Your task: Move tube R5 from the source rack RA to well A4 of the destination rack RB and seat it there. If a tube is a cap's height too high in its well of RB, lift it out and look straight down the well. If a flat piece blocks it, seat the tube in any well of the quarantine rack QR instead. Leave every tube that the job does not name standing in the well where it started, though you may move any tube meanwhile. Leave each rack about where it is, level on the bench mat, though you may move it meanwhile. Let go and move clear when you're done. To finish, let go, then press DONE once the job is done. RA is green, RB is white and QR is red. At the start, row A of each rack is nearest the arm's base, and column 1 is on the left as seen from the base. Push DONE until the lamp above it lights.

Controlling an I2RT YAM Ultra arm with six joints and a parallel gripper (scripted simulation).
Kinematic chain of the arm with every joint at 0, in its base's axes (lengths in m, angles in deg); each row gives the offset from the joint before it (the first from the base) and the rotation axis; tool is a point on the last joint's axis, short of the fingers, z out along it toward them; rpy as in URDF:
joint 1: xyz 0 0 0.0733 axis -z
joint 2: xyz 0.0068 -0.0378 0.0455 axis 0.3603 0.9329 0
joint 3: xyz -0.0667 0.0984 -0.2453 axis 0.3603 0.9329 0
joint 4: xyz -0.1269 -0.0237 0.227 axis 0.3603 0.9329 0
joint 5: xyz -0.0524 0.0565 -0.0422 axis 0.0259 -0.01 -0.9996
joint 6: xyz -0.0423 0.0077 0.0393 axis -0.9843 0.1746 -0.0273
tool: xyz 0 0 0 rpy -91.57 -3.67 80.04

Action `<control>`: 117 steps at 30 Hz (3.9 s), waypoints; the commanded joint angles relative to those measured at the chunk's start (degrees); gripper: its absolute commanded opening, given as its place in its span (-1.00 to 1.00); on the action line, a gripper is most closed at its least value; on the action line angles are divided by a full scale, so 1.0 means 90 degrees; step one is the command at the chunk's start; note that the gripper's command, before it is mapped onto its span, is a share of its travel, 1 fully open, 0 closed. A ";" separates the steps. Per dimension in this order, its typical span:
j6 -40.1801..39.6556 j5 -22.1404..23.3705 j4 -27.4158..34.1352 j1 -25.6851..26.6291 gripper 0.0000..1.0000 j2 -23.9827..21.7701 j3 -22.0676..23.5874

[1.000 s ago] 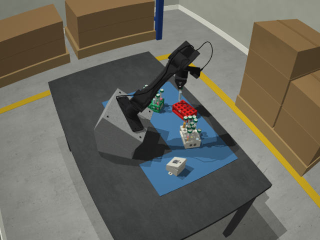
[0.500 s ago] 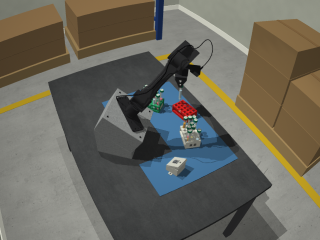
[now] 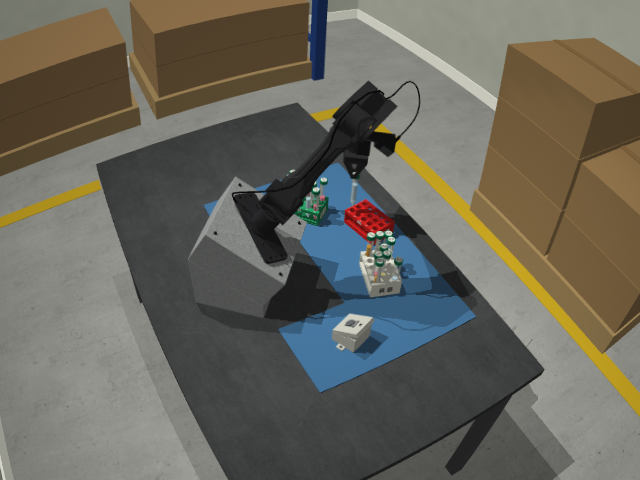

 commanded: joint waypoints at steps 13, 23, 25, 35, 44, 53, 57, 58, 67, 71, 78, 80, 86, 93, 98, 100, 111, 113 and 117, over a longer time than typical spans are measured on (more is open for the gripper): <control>0.0246 -0.0130 -0.0282 -0.0285 -1.00 -0.0622 0.0674; 0.0348 -0.0142 -0.0368 -0.0374 -1.00 -0.0858 0.1048; 0.0374 -0.0145 -0.0388 -0.0397 -1.00 -0.0916 0.1140; 0.0125 -0.0145 -0.0462 -0.0124 -1.00 -0.1391 0.1619; -0.0314 -0.0007 -0.0510 0.0263 -1.00 -0.1995 0.2053; -0.0987 -0.0003 -0.0504 0.0410 -1.00 -0.2341 0.2057; -0.1799 -0.0027 -0.0470 0.0363 -1.00 -0.2327 0.2045; -0.2000 -0.0033 -0.0467 0.0359 -1.00 -0.2323 0.2042; -0.3674 -0.0037 -0.0465 0.0356 -1.00 -0.2320 0.2039; -0.3679 -0.0036 -0.0501 0.0316 -1.00 -0.2329 0.2293; -0.3035 -0.0120 -0.0551 -0.0199 -1.00 -0.2042 0.2501; -0.2865 -0.0139 -0.0556 -0.0351 -1.00 -0.2005 0.2574; -0.2423 -0.0175 -0.0573 -0.0740 -1.00 -0.1881 0.2616; -0.1882 -0.0209 -0.0576 -0.1208 -1.00 -0.1687 0.2689; -0.1434 -0.0220 -0.0587 -0.1596 -1.00 -0.1492 0.2719; -0.1260 -0.0225 -0.0596 -0.1744 -1.00 -0.1406 0.2814; -0.0457 -0.0192 -0.0664 -0.2433 -1.00 -0.0968 0.2614; -0.0288 -0.0165 -0.0673 -0.2579 -1.00 -0.0860 0.2602; 0.0044 -0.0099 -0.0691 -0.2866 -1.00 -0.0636 0.2567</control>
